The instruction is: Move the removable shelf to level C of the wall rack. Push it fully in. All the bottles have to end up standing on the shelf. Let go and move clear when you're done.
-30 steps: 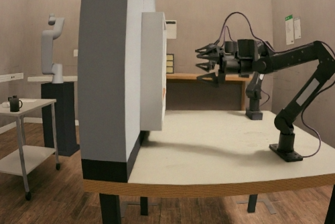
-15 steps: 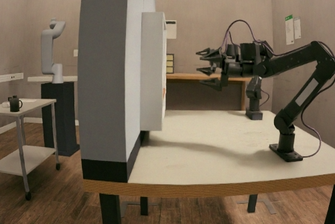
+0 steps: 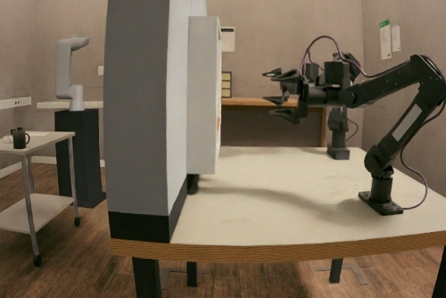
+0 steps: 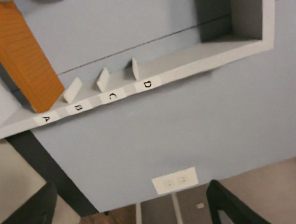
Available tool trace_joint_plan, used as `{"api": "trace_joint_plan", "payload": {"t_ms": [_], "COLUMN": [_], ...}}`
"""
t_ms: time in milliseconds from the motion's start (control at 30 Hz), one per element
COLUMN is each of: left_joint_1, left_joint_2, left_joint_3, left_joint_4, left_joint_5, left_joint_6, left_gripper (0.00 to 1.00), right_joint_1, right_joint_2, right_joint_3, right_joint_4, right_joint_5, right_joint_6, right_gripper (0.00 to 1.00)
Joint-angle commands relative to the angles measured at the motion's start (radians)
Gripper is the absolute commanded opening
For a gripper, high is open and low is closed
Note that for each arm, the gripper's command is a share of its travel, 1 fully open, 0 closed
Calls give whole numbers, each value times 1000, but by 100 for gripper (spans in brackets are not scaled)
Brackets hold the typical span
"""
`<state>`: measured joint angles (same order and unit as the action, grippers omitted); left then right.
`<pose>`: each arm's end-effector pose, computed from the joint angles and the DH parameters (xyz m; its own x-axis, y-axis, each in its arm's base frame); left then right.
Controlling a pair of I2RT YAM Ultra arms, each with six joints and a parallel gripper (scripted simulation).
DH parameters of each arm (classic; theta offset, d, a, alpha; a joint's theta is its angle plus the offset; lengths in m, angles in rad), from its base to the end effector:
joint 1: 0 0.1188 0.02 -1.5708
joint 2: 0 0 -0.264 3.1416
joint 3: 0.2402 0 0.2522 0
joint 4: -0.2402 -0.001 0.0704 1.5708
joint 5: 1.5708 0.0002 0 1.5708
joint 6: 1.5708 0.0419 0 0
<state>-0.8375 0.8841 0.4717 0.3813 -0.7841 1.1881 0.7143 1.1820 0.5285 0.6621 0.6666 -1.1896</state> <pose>0.1573 -0.1289 0.2764 0.0420 0.9347 -0.3529 0.0393 0.3514 0.9354 0.2084 0.1477 0.2625 0.0467 -0.9251 -0.3770 -0.0117 0.3768 -0.9262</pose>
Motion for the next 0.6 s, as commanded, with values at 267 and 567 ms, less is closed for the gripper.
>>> {"api": "trace_joint_plan", "payload": {"t_ms": [267,567], "left_joint_1": [-73,-139], "left_joint_2": [36,75], "left_joint_3": [-32,-56], "left_joint_4": [98,156], "left_joint_5": [-92,-154], "left_joint_6": [113,201], "left_gripper": [100,100], "right_joint_1": [53,97], "right_joint_2": [70,132], "right_joint_3": [-34,-45], "right_joint_4": [96,167], "right_joint_5": [62,103], "right_joint_6": [-114,-203], "right_gripper": [100,100]}}
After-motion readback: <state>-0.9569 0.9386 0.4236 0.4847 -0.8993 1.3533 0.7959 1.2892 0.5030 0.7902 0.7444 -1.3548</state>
